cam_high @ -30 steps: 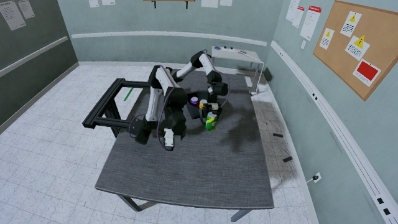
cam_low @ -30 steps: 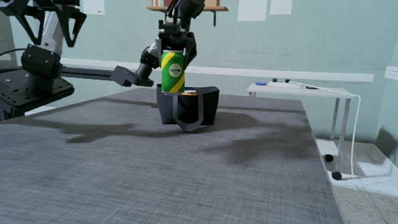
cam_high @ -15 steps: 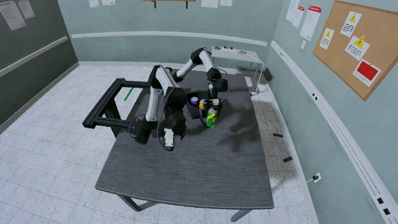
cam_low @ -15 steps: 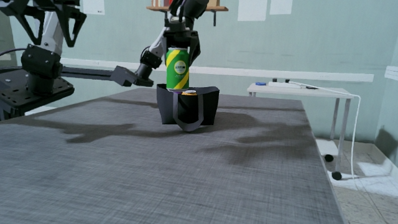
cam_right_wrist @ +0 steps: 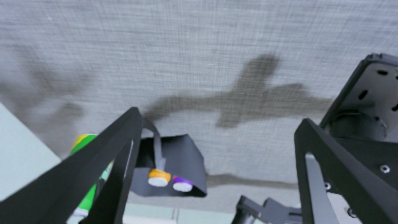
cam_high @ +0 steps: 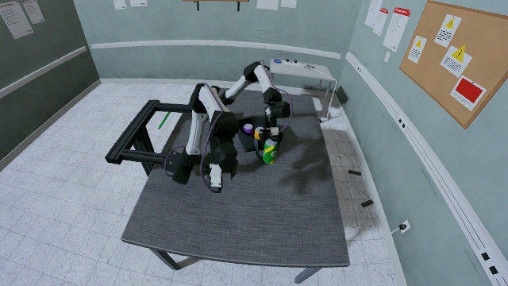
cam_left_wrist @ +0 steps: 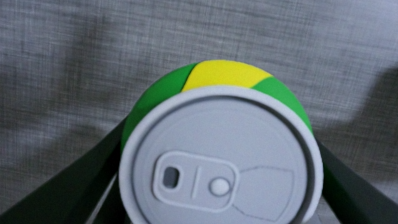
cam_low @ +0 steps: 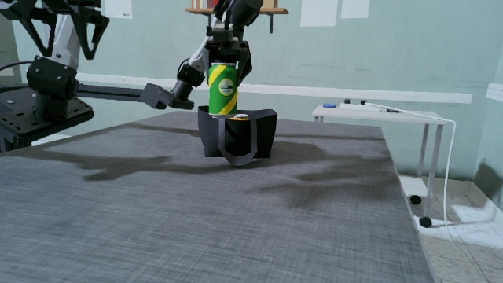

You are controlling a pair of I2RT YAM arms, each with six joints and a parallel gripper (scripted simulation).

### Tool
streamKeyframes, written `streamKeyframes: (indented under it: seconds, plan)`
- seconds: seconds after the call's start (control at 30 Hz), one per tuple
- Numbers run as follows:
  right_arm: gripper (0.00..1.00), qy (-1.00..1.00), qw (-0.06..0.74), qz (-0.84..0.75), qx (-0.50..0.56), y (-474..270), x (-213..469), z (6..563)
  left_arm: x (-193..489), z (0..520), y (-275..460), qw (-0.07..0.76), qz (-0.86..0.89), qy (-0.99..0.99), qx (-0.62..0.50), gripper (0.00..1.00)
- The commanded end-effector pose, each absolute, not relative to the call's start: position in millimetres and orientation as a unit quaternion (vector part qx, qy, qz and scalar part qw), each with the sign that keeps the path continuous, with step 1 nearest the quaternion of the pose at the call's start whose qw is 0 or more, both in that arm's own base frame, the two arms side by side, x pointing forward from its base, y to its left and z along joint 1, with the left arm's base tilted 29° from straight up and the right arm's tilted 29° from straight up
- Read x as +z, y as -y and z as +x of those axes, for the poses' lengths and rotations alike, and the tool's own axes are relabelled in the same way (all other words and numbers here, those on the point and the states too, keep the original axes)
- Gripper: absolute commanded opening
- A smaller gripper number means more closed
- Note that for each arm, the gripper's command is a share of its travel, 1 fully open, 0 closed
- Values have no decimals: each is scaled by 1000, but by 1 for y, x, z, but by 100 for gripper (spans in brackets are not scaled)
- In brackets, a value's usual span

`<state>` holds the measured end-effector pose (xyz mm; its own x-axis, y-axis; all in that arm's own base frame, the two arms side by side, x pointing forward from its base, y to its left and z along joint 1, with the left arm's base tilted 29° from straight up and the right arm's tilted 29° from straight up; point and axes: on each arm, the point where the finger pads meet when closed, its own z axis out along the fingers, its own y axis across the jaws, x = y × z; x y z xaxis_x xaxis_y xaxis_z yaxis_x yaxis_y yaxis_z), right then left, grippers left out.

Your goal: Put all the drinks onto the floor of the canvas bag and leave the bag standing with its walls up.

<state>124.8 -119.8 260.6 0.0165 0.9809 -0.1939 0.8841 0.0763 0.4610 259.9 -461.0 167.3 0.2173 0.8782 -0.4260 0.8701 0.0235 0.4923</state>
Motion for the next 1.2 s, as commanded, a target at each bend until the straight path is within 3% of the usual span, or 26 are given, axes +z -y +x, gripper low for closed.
streamKeyframes:
  seconds: [0.0,1.03,1.07,1.17]
  plan:
    - [86,-697,244,666,104,116,264,125,225,260,483,427,678,-597,-33,70]
    - [86,-697,244,666,104,116,264,125,212,259,478,415,681,-602,-29,70]
    - [86,-697,244,666,104,116,264,125,248,246,492,453,676,-580,-48,70]
    - [86,-697,244,666,104,116,264,125,246,246,492,451,676,-581,-48,70]
